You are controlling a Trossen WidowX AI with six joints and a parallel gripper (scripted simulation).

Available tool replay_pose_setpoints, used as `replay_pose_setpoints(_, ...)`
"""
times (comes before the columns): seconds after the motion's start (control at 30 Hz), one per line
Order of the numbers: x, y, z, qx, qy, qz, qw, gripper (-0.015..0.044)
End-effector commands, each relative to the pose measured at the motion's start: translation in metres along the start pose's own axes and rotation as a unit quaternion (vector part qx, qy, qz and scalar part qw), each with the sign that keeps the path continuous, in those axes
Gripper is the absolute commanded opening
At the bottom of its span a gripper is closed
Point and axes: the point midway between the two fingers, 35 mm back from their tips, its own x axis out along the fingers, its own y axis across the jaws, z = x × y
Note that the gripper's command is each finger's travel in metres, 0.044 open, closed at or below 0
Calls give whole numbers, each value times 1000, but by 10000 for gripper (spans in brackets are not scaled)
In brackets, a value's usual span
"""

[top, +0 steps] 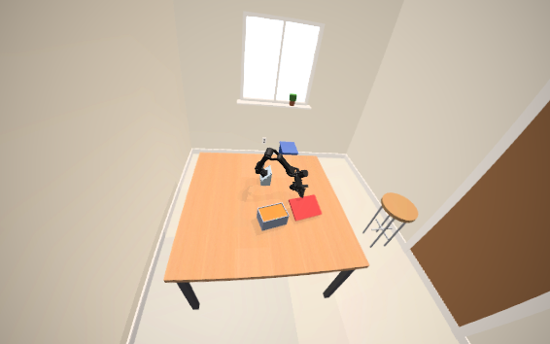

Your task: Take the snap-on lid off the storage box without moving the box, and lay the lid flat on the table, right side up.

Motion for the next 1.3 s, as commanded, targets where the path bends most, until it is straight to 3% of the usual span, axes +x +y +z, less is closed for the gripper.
replay_pose_setpoints(0.0,2,-1,-1,1,2,2,1000,0)
replay_pose_setpoints(1.27,21,-24,0,1,2,2,1000,0)
